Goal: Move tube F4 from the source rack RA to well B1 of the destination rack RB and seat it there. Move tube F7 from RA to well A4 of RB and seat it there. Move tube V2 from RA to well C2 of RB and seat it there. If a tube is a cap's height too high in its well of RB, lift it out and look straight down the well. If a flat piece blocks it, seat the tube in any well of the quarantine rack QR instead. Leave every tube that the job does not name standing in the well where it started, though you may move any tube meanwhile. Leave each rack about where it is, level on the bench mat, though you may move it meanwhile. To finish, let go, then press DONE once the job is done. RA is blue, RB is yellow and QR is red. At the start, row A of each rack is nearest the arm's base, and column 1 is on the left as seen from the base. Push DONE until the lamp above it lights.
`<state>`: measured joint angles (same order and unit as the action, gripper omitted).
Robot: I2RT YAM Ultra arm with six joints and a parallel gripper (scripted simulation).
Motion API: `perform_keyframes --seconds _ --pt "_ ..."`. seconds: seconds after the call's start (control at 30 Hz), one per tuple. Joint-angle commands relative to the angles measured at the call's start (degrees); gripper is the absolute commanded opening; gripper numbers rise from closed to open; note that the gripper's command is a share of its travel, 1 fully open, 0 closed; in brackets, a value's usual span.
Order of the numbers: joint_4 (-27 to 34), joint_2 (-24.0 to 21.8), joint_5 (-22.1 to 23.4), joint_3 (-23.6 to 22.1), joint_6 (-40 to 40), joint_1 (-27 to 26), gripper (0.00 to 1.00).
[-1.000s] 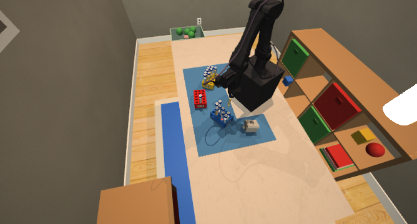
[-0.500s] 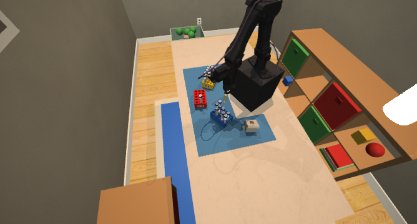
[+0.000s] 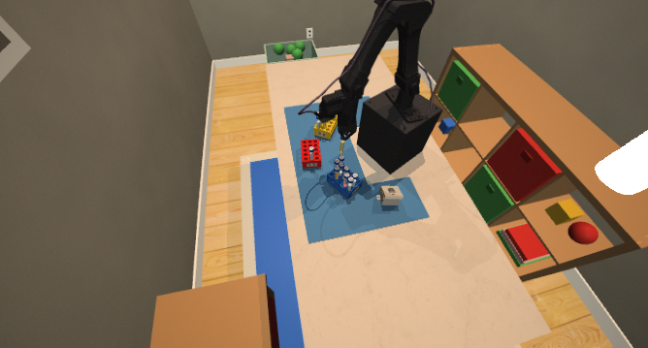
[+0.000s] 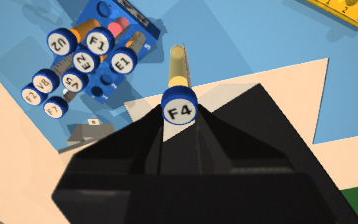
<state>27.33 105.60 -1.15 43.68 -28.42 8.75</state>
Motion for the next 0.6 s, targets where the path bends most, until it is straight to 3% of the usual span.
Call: perform_keyframes --seconds 0.0,0.57 --pt "1.2 1.1 -0.1 1.9 4.0 -2.4 0.00" --pt "2.8 4.1 0.1 6.7 13.7 -12.2 0.00"
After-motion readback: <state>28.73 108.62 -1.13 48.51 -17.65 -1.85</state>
